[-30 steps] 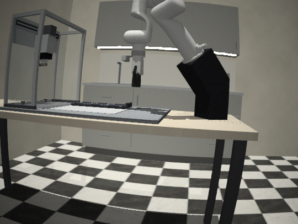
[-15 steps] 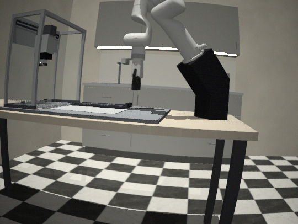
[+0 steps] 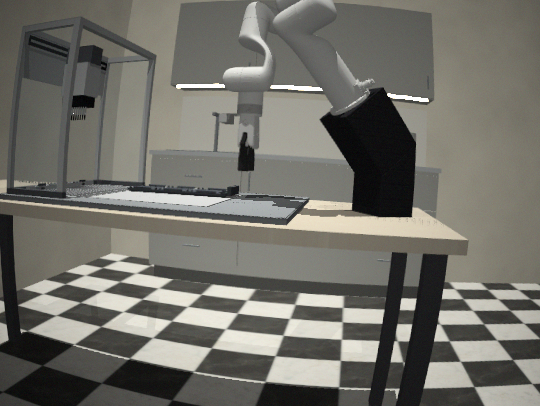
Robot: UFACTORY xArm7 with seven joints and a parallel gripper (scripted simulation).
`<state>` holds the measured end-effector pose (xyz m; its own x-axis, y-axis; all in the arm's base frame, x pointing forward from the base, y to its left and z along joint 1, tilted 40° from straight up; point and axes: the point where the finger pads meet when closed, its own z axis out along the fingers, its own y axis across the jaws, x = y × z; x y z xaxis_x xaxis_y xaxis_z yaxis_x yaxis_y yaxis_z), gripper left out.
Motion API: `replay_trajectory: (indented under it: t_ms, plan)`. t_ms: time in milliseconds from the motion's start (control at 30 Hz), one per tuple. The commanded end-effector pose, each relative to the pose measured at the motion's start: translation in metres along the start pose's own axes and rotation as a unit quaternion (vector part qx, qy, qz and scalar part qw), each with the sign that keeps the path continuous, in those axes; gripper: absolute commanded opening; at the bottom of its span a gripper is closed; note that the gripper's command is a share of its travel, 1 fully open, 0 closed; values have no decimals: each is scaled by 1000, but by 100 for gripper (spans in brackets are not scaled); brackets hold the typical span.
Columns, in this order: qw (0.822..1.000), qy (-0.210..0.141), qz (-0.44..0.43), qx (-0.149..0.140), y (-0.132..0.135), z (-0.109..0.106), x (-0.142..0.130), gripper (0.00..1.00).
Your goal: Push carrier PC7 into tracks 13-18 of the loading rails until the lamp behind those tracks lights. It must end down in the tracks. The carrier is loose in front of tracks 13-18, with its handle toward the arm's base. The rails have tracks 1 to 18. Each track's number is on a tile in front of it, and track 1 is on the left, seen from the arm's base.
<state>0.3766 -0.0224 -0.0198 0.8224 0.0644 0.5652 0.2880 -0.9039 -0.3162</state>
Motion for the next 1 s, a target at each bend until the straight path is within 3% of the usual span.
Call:
replay_trajectory:
  t_ms: [0, 967]
  plan:
    - [1000, 1, 0, -1, 1, 8, 1, 82]
    - [1000, 1, 0, -1, 1, 48, 1, 82]
